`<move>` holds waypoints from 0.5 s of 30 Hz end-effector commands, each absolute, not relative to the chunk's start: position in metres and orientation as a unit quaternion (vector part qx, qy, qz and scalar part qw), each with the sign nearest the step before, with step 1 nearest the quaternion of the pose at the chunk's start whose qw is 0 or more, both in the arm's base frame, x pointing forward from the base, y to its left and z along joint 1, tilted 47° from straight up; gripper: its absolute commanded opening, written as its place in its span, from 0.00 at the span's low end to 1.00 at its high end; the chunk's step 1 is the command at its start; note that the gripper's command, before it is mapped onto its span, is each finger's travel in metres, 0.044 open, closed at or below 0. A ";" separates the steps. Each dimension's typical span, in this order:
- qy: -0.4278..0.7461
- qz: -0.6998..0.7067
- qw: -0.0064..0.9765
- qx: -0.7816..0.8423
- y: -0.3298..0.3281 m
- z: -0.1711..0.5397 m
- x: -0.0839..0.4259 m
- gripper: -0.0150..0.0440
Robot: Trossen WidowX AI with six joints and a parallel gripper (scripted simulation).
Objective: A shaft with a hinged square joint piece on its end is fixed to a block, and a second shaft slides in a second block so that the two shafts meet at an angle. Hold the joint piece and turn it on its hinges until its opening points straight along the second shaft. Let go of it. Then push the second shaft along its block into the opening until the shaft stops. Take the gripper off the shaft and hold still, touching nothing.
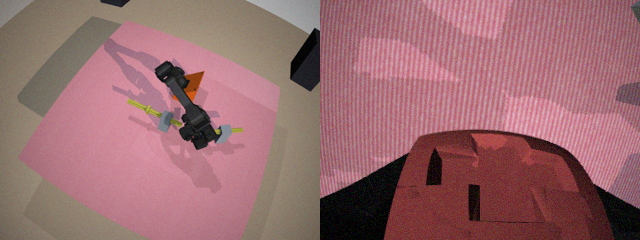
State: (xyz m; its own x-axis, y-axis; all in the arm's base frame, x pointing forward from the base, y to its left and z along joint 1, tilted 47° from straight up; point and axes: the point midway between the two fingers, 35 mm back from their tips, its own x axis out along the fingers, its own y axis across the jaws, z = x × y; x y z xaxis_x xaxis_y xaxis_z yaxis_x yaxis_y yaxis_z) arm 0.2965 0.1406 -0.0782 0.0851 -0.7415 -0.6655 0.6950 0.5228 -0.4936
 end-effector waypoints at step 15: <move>0.468 -0.488 0.736 -0.025 0.141 -0.078 0.296 0.52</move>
State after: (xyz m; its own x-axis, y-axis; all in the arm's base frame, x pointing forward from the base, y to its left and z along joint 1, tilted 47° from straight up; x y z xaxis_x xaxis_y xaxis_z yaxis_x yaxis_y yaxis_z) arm 0.2965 0.1406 -0.0782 0.0851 -0.7415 -0.6655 0.6950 0.5228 -0.4936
